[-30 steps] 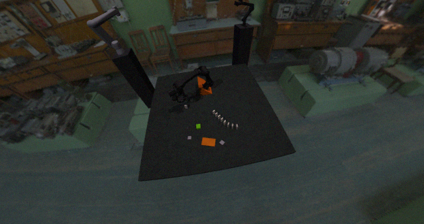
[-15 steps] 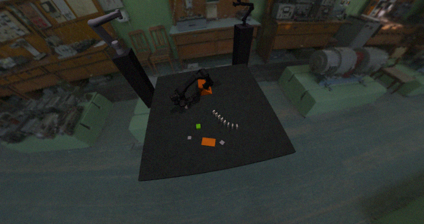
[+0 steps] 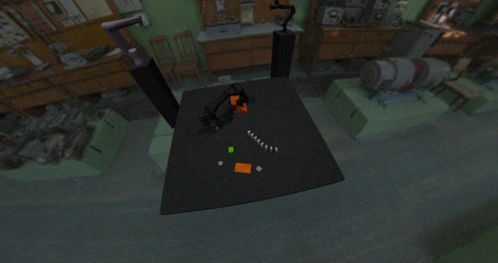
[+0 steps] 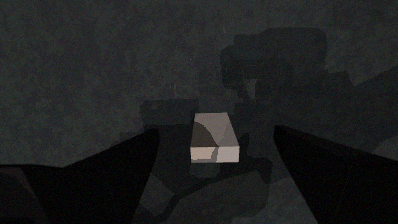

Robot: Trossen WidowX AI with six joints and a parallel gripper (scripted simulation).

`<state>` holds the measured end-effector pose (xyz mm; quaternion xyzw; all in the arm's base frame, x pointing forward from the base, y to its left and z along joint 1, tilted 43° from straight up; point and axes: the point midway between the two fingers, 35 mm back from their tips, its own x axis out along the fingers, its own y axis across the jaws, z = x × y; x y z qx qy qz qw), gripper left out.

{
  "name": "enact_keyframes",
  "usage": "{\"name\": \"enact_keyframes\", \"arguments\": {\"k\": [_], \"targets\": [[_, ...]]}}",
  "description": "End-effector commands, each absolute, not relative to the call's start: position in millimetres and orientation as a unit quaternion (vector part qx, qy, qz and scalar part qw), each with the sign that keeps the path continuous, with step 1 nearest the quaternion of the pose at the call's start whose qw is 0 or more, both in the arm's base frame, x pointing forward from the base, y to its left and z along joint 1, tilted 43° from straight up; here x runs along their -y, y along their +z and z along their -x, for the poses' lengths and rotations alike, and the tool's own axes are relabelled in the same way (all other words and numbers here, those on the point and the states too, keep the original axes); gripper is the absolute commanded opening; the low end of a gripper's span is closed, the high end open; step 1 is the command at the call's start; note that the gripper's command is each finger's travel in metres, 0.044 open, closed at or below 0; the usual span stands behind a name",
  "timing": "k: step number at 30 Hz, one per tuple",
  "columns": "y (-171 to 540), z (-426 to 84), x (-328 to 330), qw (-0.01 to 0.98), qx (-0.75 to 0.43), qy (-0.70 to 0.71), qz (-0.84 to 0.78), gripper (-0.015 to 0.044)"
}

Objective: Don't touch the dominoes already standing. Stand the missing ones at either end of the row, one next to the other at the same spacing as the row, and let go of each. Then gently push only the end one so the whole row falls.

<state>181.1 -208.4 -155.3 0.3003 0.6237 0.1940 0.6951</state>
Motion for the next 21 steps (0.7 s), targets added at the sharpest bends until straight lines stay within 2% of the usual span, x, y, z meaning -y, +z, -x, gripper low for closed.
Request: {"name": "enact_keyframes", "arguments": {"k": [1,8,18,21], "targets": [[-157,-181,205,0.693,-0.623,0.195,-0.306,0.0282],[-157,-181,205,0.693,-0.623,0.195,-0.306,0.0107],[-155,-181,207,0.693,-0.623,0.195,-0.306,0.0107],[-133,-179,233,0.693,-0.624,0.194,-0.304,0.0107]]}}
